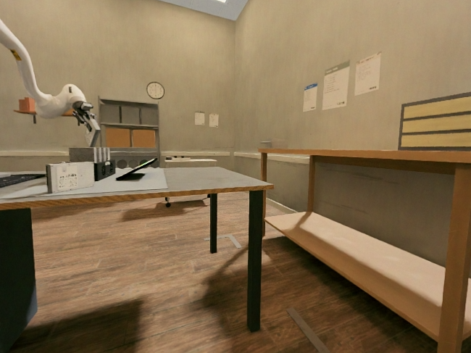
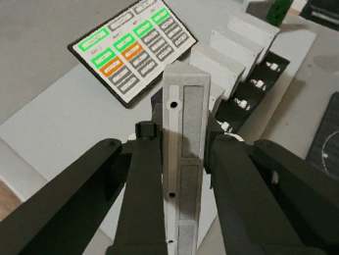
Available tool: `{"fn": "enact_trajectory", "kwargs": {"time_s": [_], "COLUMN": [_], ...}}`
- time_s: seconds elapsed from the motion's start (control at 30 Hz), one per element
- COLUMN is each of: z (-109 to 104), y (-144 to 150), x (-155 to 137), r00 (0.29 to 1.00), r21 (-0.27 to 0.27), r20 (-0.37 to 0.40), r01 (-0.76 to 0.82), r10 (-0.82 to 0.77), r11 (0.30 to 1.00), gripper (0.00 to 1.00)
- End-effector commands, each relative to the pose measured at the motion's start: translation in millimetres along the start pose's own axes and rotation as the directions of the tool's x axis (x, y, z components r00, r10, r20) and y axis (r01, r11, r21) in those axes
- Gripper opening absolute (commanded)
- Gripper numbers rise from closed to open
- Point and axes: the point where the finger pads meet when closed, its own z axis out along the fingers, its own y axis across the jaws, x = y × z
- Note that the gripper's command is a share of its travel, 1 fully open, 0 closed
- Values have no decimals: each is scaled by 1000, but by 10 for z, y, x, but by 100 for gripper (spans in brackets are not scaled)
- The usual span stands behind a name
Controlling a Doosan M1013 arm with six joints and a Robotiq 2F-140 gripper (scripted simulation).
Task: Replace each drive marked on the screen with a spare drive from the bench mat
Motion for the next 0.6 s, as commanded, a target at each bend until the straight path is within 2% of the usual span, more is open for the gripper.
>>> {"fn": "enact_trajectory", "kwargs": {"time_s": [0.0, 0.3, 0.4, 0.57], "z": [2, -2, -9, -13], "y": [1, -2, -5, -7], "x": [2, 4, 4, 3], "r00": [998, 962, 949, 944], "r21": [-1, 0, 3, 4], "r20": [-55, -275, -314, -330], "r01": [0, -1, -2, -2], "r10": [0, 1, 2, 3], "r11": [1000, 1000, 1000, 1000], "gripper": [10, 10, 10, 10]}}
